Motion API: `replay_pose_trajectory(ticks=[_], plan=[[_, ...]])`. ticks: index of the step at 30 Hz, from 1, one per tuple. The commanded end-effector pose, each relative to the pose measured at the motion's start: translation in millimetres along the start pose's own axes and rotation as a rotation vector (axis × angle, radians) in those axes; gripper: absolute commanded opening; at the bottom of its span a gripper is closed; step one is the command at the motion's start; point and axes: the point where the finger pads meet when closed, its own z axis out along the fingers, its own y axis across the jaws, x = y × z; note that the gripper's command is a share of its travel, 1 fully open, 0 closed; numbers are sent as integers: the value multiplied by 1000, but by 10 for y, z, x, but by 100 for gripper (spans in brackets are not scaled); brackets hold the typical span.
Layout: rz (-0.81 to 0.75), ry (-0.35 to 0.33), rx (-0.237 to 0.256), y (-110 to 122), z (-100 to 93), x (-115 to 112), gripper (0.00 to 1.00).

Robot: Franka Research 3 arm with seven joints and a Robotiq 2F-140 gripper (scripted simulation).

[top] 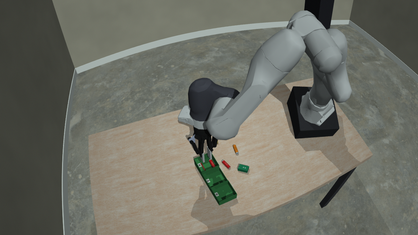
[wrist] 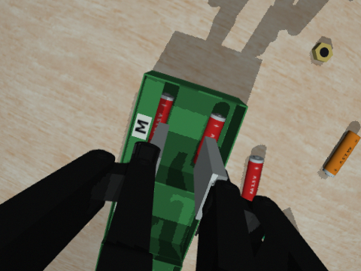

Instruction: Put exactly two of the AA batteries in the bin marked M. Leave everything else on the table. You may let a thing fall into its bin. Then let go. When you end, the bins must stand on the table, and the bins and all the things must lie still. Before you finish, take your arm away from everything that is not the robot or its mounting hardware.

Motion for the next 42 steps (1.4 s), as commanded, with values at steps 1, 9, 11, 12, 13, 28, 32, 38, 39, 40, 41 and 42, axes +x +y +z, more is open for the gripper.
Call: replay_pose_trajectory(ticks=[1, 9, 11, 12, 13, 28, 32, 38, 39, 40, 41, 42], plan=[[7, -3, -10, 36, -1, -15, 17], [7, -3, -10, 36, -1, -15, 17], [7, -3, -10, 36, -1, -15, 17], [7, -3, -10, 36, -1, -15, 17], [7, -3, -10, 36, -1, -15, 17], [7, -3, -10, 36, -1, -15, 17], [7, -3, -10, 36, -1, -15, 17], [7, -3, -10, 36, -1, -15, 17], [7, -3, -10, 36, -1, -15, 17], [7, -3, -10, 36, -1, -15, 17], [7, -3, -10, 36, -1, -15, 17], [7, -3, -10, 36, -1, -15, 17]])
